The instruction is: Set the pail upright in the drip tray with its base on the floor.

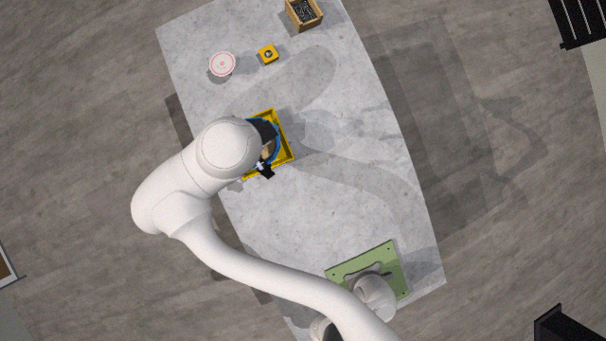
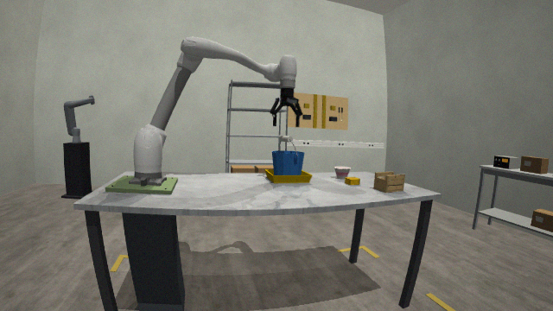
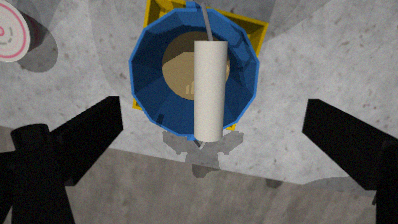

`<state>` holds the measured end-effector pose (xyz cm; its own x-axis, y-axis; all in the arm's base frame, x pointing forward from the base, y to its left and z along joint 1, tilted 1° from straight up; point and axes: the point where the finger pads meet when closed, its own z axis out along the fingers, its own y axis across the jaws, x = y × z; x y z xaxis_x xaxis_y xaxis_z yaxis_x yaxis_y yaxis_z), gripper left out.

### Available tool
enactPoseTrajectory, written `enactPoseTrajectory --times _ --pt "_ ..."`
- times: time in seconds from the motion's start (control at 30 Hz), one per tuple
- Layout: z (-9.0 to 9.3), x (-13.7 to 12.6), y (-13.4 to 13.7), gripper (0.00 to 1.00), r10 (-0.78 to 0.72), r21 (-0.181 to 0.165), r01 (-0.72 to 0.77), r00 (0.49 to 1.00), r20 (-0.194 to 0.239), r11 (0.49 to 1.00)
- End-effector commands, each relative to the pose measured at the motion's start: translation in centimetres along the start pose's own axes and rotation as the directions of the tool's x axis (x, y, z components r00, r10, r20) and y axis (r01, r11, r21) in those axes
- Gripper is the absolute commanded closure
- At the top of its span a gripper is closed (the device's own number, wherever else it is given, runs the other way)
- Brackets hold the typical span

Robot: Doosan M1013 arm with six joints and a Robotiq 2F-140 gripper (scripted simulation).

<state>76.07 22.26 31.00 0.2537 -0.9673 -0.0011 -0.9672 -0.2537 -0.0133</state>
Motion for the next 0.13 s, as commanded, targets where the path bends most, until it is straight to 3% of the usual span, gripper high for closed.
enactPoseTrajectory --times 0.0,0.1 --pt "-0.11 -0.01 -0.01 0.00 0.000 0.001 0.000 1.000 0.000 1.000" --pt "-0.11 -0.01 -0.01 0.00 0.000 0.001 0.000 1.000 0.000 1.000"
